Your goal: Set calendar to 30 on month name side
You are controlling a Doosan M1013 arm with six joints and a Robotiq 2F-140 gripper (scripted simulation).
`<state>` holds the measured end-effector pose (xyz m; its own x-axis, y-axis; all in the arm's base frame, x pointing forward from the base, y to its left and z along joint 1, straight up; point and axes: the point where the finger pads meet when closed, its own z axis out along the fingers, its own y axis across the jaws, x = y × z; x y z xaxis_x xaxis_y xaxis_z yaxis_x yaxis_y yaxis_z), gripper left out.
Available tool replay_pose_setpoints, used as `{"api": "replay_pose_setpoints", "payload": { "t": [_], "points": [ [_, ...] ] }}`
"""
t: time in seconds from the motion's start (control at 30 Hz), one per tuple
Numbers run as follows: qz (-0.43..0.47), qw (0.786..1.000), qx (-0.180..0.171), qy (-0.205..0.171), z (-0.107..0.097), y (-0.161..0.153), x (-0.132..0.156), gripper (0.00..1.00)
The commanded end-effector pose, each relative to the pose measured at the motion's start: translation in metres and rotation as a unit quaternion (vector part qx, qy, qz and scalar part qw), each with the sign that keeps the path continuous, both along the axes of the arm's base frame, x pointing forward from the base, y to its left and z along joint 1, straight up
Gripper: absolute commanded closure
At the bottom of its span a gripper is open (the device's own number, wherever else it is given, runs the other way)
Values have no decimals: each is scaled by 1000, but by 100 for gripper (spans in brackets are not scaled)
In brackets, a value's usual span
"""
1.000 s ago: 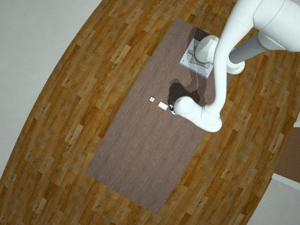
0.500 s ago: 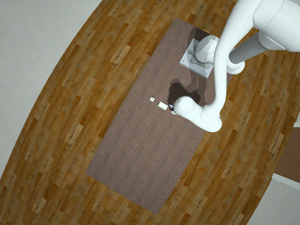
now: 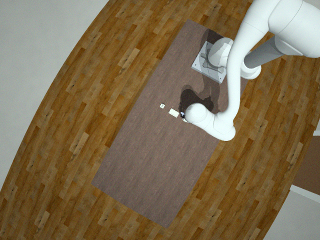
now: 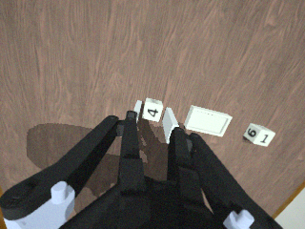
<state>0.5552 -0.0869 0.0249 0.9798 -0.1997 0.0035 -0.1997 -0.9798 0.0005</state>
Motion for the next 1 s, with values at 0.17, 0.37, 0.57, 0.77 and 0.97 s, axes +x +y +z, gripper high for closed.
{"api": "replay_pose_setpoints", "payload": {
  "t": [0.17, 0.37, 0.57, 0.77, 0.97],
  "points": [
    [0, 1000, 0, 0, -11, 0, 0, 65],
    [0, 1000, 0, 0, -15, 0, 0, 65],
    [0, 1000, 0, 0, -15, 0, 0, 65],
    [0, 1000, 0, 0, -15, 0, 0, 65],
    [0, 1000, 0, 0, -15, 0, 0, 65]
  ]
}}
